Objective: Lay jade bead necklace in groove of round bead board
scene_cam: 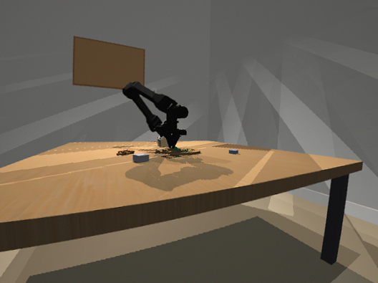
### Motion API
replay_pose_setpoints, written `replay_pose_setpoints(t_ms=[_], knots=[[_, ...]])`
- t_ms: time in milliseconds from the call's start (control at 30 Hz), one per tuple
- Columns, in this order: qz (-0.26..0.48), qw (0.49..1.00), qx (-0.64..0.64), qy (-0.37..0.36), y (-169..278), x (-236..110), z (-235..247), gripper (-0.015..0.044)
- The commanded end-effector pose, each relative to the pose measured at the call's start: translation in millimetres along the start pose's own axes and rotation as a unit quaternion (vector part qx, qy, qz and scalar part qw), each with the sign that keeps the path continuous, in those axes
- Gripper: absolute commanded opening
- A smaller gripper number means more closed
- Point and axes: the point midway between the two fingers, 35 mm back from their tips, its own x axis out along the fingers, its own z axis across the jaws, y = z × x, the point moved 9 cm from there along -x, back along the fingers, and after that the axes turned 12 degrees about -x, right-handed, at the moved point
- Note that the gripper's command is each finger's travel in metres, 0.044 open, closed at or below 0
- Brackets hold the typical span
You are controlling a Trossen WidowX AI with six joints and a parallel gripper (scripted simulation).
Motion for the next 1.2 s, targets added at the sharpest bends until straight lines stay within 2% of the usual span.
replay_pose_setpoints(t_ms=[0,133,733,1167], knots=[[-0.003,1.0,-0.006,0.004,1.9,4.6,-1.6,0.012],[-0.003,1.0,-0.006,0.004,1.9,4.6,-1.6,0.012],[0.0,1.0,-0.001,0.001,0.8,2.5,-0.4,0.0],[-0.001,1.0,-0.003,0.002,1.2,-1.4,-0.6,0.0]])
